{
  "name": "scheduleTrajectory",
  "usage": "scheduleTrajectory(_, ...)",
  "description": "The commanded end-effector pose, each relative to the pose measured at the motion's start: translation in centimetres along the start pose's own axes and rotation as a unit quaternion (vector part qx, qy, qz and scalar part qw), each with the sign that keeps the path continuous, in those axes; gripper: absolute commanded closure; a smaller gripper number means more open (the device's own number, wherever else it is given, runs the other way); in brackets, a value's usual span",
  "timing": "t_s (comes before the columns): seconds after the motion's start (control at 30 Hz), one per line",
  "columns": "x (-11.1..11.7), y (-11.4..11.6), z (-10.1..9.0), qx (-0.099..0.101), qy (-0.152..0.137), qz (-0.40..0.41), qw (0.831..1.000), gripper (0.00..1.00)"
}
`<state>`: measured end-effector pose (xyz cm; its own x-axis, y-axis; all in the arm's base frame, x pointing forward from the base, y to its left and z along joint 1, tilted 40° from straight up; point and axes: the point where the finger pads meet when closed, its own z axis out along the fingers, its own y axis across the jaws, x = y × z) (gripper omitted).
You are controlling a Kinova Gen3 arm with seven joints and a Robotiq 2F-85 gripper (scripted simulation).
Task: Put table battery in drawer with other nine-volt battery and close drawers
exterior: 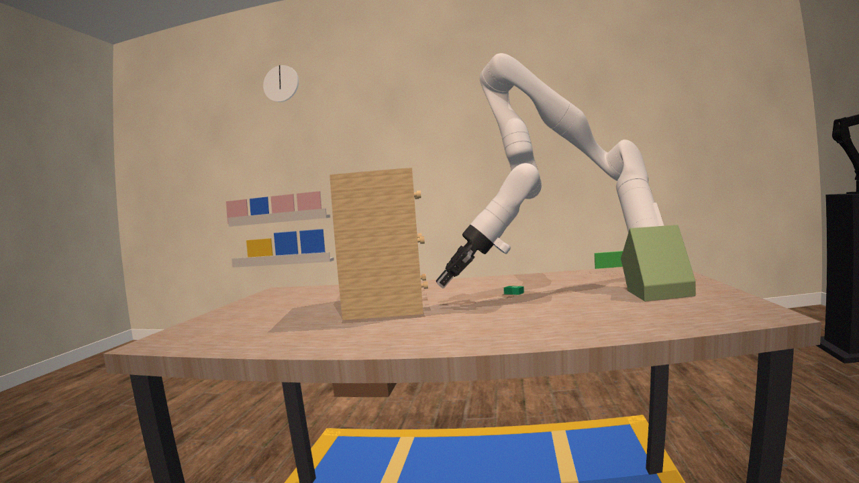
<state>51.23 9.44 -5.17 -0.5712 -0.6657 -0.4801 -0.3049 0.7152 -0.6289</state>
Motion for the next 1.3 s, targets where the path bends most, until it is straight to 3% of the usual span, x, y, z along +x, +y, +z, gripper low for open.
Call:
scheduleTrajectory(0.0,0.1,-0.1,0.0,0.0,0.001,-0.004,1.0,0.67)
scheduleTrajectory(0.5,0.0,-0.1,0.1,0.0,0.0,-0.004,1.0,0.67)
scheduleTrajectory(1.27,-2.3,0.0,2.2,0.0,-0.002,-0.003,1.0,0.67)
